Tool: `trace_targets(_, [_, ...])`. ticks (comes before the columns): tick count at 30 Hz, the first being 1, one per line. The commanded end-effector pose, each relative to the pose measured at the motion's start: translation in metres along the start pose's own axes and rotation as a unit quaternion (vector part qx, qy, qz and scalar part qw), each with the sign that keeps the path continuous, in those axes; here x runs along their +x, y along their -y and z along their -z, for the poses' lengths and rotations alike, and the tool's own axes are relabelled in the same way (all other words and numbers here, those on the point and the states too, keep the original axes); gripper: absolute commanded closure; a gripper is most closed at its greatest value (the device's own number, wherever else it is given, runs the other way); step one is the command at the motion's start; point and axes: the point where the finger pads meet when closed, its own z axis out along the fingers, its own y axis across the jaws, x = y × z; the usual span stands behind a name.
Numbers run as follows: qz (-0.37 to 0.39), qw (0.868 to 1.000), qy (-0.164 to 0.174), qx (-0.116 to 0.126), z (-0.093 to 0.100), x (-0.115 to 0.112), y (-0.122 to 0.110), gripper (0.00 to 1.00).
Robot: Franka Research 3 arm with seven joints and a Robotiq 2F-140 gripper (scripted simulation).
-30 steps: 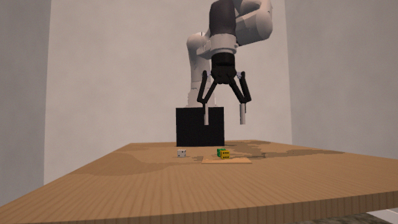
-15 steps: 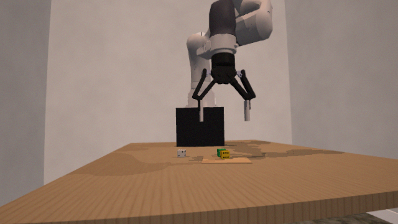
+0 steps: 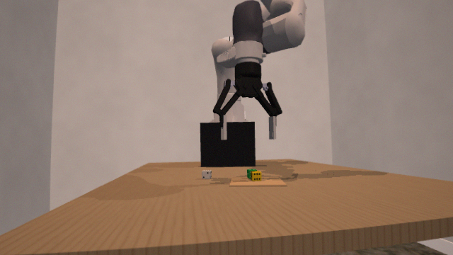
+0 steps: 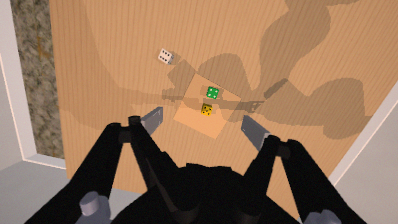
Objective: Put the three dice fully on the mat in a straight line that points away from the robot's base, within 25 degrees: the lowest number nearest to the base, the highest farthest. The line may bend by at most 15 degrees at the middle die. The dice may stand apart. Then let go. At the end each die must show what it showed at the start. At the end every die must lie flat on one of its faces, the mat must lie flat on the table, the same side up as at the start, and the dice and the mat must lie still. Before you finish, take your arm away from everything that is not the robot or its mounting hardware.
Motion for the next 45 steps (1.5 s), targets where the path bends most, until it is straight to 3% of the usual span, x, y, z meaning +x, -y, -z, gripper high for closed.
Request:
trace_targets(1, [0.087,0.996,0.006,0.0,0.0,0.003,0.005,0.0])
trace_targets(11, [0.14,0.99,0.006,0.0,-0.001,0.007,0.011,0.0])
trace_targets(28, [0.269,0.963,0.006,0.0,-0.003,0.018,0.023,0.0])
trace_targets(43, [0.39,0.921,0.006,0.001,-0.005,0.029,0.035,0.0])
trace_targets(45, [0.39,0.921,0.006,0.001,-0.005,0.029,0.035,0.0])
